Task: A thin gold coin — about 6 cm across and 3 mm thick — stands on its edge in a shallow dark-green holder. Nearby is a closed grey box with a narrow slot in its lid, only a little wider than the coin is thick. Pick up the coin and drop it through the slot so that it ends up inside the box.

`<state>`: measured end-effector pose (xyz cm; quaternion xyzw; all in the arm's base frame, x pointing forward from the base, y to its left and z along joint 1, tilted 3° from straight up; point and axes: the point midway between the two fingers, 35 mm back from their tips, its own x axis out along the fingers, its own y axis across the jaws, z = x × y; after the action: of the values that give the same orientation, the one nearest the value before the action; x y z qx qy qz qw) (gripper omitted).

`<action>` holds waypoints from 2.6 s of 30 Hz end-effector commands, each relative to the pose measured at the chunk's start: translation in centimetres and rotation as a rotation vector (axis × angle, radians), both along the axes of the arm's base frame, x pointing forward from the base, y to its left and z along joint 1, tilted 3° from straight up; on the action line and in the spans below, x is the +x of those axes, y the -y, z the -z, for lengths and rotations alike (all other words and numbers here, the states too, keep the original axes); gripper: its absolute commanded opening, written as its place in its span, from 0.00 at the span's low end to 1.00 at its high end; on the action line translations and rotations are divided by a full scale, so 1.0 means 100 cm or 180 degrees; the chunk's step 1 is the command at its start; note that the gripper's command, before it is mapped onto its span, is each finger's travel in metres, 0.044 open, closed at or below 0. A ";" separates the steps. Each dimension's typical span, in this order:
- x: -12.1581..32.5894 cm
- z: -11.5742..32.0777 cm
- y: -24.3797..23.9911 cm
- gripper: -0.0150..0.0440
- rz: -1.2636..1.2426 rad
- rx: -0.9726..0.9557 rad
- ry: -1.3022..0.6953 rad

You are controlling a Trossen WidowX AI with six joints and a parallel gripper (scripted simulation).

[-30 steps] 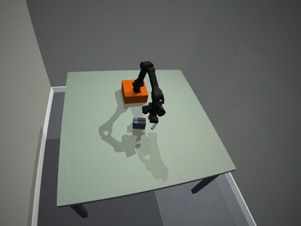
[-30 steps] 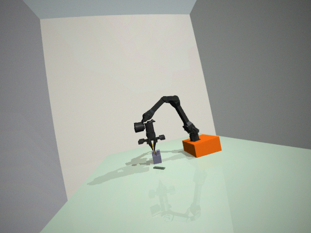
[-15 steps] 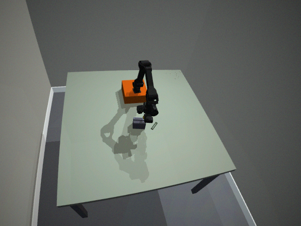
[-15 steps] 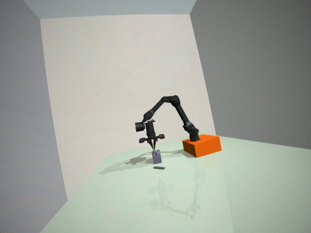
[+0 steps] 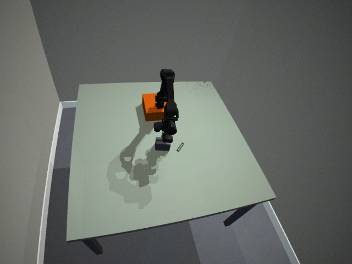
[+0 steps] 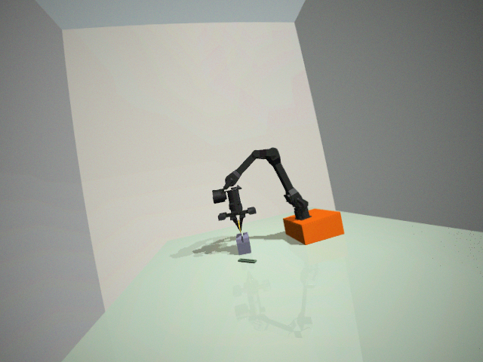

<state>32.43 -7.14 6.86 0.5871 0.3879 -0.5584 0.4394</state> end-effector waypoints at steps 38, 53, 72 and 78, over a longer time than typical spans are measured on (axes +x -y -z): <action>-0.005 0.012 0.010 0.25 -0.0020 -0.0003 -0.0003; -0.005 0.017 0.010 0.48 -0.0012 -0.0002 -0.0005; -0.007 -0.010 0.009 0.93 -0.0012 0.0000 -0.0013; -0.014 -0.044 0.007 1.00 -0.0011 0.0005 -0.0034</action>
<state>31.21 -7.93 10.61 0.5840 0.3914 -0.5592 0.4393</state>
